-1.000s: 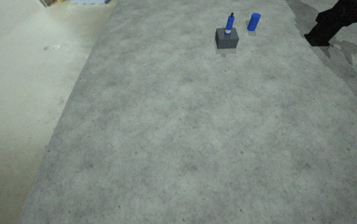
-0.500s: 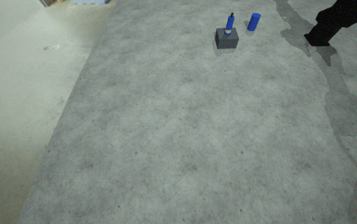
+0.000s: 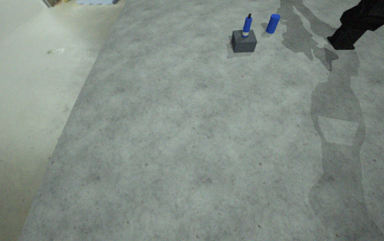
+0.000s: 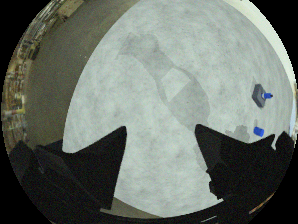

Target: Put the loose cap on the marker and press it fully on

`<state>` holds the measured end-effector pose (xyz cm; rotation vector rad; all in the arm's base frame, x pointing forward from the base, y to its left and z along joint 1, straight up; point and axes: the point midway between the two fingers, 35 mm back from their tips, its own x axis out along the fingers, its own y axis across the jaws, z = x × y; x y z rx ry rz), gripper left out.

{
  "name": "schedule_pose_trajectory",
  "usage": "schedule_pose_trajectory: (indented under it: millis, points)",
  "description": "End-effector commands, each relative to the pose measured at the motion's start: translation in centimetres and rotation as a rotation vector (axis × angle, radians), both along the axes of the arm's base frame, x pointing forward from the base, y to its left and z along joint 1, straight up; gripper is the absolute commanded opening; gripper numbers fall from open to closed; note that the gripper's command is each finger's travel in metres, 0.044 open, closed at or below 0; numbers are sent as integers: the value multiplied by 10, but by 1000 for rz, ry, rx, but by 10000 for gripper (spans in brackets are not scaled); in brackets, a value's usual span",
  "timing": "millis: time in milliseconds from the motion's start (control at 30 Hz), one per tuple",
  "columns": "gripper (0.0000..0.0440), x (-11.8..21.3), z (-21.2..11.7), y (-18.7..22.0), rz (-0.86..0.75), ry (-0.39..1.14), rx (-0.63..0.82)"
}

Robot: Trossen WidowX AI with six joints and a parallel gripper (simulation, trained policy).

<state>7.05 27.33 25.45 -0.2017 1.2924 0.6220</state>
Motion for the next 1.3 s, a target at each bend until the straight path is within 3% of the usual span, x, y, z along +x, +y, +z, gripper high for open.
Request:
schedule_pose_trajectory:
  millis: [0, 1267]
  points:
    - [330, 9, 2, -5, -40, 14, 5]
    - [333, 94, 6, -67, -439, 91, 3]
